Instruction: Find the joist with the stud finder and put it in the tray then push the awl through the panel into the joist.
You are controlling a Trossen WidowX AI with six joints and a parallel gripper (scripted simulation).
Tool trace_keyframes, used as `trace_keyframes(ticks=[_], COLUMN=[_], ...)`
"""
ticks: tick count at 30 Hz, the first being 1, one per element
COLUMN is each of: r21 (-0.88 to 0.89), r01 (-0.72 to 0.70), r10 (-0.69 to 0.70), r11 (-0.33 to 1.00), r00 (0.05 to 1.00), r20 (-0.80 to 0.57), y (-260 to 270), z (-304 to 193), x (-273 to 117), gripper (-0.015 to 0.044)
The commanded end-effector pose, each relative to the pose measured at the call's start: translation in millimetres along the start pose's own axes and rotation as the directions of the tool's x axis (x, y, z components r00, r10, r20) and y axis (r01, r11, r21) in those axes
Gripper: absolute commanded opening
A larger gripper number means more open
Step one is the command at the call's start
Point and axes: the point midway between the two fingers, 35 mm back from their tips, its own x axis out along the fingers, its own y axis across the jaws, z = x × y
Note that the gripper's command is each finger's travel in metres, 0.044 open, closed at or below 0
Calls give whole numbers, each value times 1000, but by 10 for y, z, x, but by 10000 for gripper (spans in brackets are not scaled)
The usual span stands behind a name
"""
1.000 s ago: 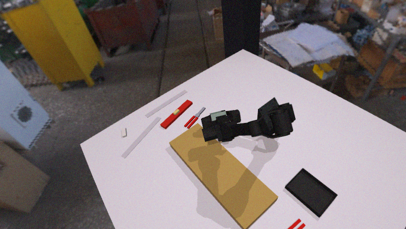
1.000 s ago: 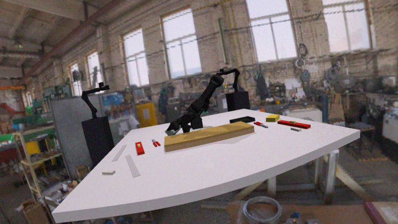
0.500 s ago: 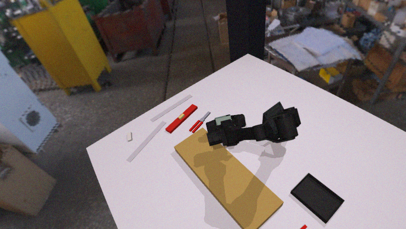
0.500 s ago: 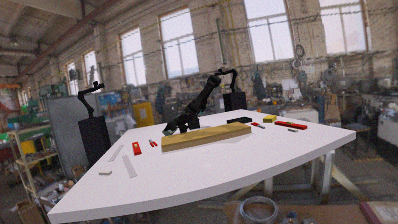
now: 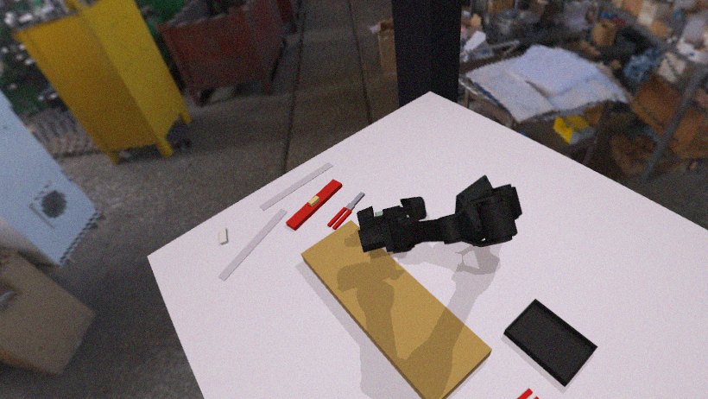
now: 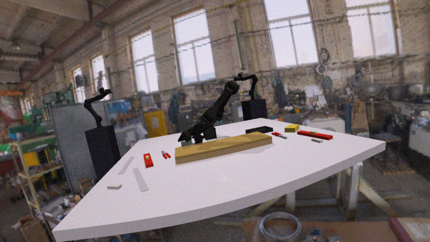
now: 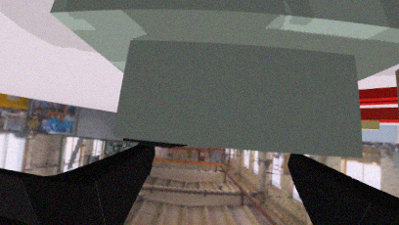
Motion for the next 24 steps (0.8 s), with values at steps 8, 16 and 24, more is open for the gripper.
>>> trace_keyframes(ticks=[8, 16, 24], r21=[0, 0, 0], r01=[0, 0, 0], r10=[0, 0, 0], r11=[1000, 1000, 1000], r00=[1000, 1000, 1000], r20=[-1, 0, 1], y=[0, -4, -3], z=[-1, 0, 2], x=[-3, -105, -241], gripper=[440, 440, 440])
